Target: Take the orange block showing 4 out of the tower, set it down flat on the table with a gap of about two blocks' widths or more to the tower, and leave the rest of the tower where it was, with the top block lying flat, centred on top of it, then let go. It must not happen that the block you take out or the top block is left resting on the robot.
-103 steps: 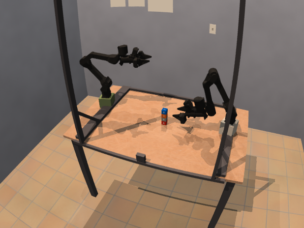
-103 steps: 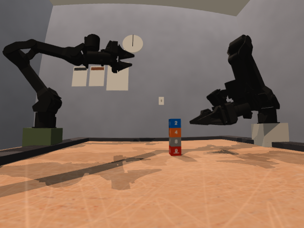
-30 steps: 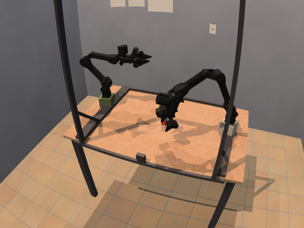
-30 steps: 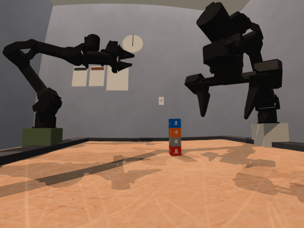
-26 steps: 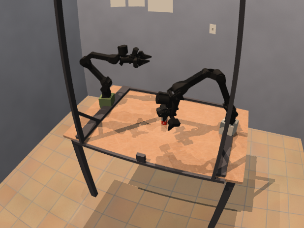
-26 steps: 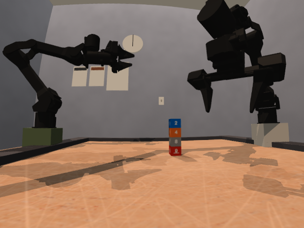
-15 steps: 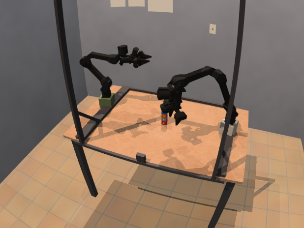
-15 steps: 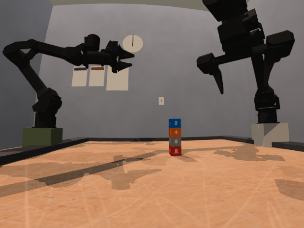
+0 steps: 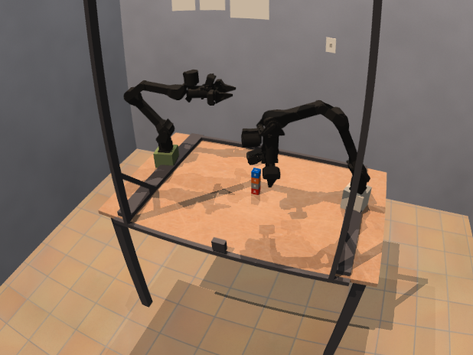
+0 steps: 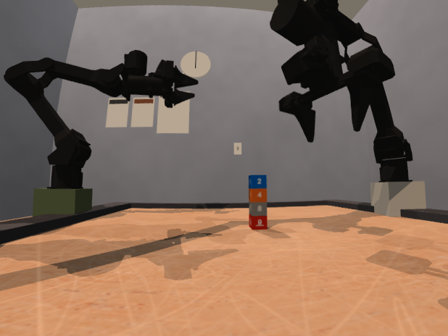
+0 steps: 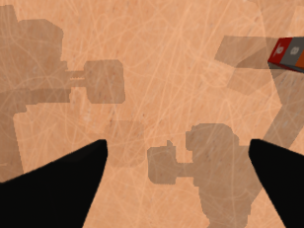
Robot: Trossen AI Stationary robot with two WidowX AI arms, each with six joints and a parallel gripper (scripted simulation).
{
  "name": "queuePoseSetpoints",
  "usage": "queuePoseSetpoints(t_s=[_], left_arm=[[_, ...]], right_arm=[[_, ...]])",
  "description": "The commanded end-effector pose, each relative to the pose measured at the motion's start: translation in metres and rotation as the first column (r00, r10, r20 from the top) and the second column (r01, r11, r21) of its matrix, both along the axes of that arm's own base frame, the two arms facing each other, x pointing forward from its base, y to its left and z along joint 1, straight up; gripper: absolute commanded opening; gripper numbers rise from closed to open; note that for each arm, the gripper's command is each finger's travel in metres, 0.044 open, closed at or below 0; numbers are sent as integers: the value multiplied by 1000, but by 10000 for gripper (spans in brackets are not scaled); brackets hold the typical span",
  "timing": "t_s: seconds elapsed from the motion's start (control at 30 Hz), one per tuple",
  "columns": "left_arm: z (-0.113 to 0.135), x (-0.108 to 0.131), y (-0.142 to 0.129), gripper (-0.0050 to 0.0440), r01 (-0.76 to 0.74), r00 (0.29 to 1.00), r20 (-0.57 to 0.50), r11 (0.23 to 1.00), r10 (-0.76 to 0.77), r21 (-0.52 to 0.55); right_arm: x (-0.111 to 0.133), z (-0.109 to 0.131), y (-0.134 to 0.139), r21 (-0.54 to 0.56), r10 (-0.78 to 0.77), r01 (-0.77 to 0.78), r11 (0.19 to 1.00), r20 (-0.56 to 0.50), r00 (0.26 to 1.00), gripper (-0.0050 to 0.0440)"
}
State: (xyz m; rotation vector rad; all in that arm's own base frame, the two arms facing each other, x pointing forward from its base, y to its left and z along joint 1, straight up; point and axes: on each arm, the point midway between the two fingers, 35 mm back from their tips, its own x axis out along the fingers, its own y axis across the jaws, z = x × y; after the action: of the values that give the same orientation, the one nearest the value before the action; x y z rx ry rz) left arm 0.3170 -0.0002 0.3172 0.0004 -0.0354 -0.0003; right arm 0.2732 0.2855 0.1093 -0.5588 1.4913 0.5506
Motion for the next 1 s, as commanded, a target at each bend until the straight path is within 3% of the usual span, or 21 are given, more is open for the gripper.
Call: queuePoseSetpoints(t_s=[0.0,0.1,0.17,0.3,0.6,0.67,0.7,0.77,0.97], left_arm=[[6,-1,0,400,0,1000,15,1000,0,0],[6,-1,0,400,0,1000,15,1000,0,0],[6,-1,0,400,0,1000,15,1000,0,0],[6,-1,0,400,0,1000,15,1000,0,0],[6,-1,0,400,0,1000,15,1000,0,0],[6,-1,0,400,0,1000,15,1000,0,0],[6,-1,0,400,0,1000,15,1000,0,0],[6,-1,0,400,0,1000,15,1000,0,0],[6,-1,0,400,0,1000,15,1000,0,0]], right_arm=[[34,-3,-14,18,-276,275,961,11,961,400],[39,-5,-17,18,-341,340,940,10,940,400],[55,-11,-30,22,-537,536,844,5,844,400],[78,-20,-51,24,-719,719,695,1,695,400],[117,-37,-95,25,-981,981,192,-12,192,400],[117,-37,-95,25,-981,981,192,-12,192,400],[120,-38,-100,23,-992,992,125,-12,126,400],[124,-41,-106,23,-998,998,59,-14,59,400],[124,-41,-106,23,-998,998,56,-14,56,400]])
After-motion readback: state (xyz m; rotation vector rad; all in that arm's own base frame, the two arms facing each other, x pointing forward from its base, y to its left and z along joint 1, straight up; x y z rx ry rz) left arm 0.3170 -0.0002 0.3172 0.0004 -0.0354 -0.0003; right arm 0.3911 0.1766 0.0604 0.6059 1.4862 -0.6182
